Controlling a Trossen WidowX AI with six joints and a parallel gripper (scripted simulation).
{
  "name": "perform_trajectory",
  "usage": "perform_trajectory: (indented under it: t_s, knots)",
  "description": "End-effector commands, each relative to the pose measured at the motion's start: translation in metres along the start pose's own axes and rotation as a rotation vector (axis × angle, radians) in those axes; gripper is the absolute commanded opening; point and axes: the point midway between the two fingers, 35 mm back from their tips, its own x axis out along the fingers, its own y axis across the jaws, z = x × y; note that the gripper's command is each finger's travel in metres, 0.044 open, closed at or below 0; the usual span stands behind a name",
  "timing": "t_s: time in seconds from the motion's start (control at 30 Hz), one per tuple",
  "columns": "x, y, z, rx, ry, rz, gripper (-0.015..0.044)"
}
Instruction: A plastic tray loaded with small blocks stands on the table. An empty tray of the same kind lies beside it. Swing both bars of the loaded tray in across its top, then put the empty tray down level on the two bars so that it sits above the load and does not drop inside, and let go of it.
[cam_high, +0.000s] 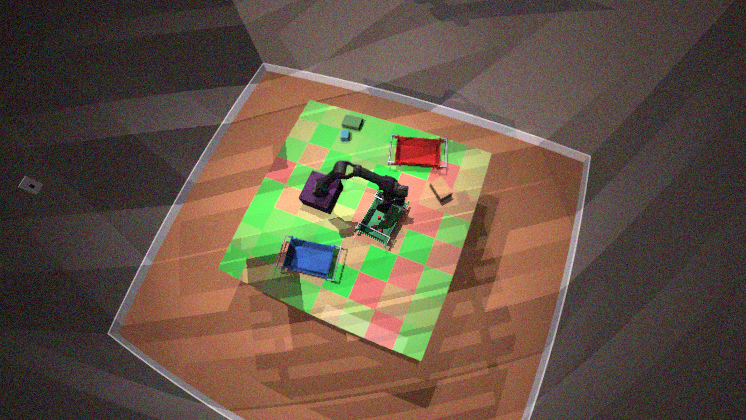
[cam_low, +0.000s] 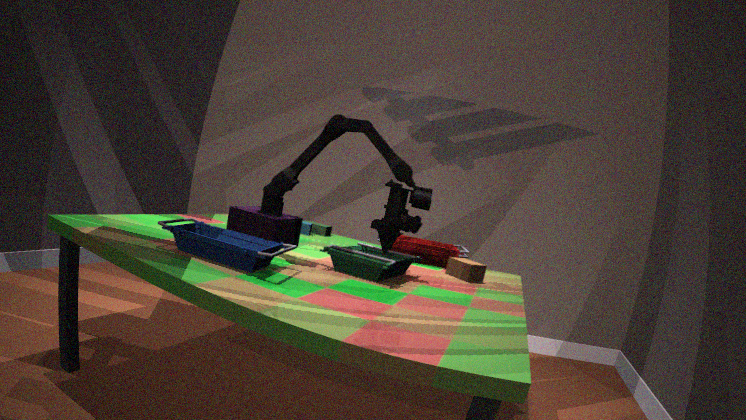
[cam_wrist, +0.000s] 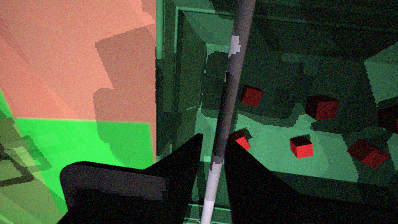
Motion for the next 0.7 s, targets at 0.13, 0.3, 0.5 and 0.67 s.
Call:
perform_trajectory:
  t_s: [0.13, 0.3, 0.5, 0.67]
  knots:
    - [-0.040, 0.004, 0.001, -0.007, -0.013, 0.011, 0.0082]
    - [-0.031, 0.004, 0.001, -0.008, -0.011, 0.005, 0.0082]
    - [-0.031, 0.004, 0.001, -0.008, -0.011, 0.005, 0.0082]
    - [-0.031, 0.004, 0.001, -0.008, -0.011, 0.005, 0.0082]
